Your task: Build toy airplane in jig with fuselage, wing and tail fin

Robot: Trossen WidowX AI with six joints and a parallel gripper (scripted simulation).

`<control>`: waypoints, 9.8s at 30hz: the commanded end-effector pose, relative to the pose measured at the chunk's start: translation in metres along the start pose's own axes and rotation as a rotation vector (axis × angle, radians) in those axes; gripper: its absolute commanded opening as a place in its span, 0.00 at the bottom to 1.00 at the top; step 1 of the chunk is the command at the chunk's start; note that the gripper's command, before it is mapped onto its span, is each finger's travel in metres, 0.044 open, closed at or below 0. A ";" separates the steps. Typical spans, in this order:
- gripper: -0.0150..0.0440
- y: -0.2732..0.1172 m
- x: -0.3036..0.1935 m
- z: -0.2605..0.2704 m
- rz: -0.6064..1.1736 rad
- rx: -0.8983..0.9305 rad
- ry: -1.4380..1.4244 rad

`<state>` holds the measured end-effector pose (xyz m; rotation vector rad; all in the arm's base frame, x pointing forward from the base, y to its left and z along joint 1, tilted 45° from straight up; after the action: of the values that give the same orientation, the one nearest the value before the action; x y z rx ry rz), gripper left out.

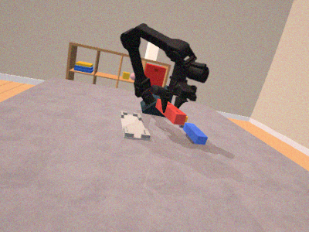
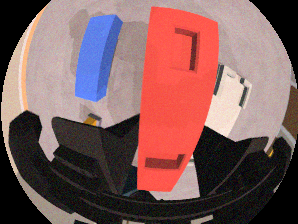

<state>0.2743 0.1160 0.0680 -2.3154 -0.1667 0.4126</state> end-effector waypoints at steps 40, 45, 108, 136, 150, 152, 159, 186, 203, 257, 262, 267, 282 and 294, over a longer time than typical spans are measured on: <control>0.25 -0.021 -0.025 -0.067 -0.016 0.014 0.080; 0.25 -0.013 -0.031 -0.081 -0.015 0.012 0.097; 0.59 0.045 -0.062 -0.126 -0.006 -0.007 0.168; 0.74 0.054 -0.063 -0.126 0.000 -0.005 0.174; 1.00 0.052 -0.063 -0.126 -0.001 -0.004 0.172; 1.00 0.032 -0.060 -0.126 -0.006 -0.002 0.155; 1.00 -0.052 -0.065 -0.123 -0.014 -0.016 0.089; 1.00 -0.046 0.056 0.034 -0.023 0.011 0.161; 1.00 -0.005 0.076 0.099 -0.012 0.004 0.156; 0.50 0.062 0.077 0.099 -0.012 0.002 0.156; 0.31 0.057 0.076 0.099 -0.026 0.006 0.155; 0.25 0.042 0.076 0.101 -0.065 0.020 0.150; 0.25 0.000 0.081 0.102 -0.045 0.018 0.151; 0.25 -0.039 0.079 0.101 -0.026 0.012 0.152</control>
<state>0.3159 0.2205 0.0021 -2.3213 -0.1186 0.2284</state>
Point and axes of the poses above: the point midway between the two fingers, 35 mm back from their tips, its own y axis out along the fingers, its own z axis across the jaws, x = y × z, the point moved 6 cm from there along -y, back along the fingers, and after that the axes turned 7 degrees about -y, right-handed, at the moved point
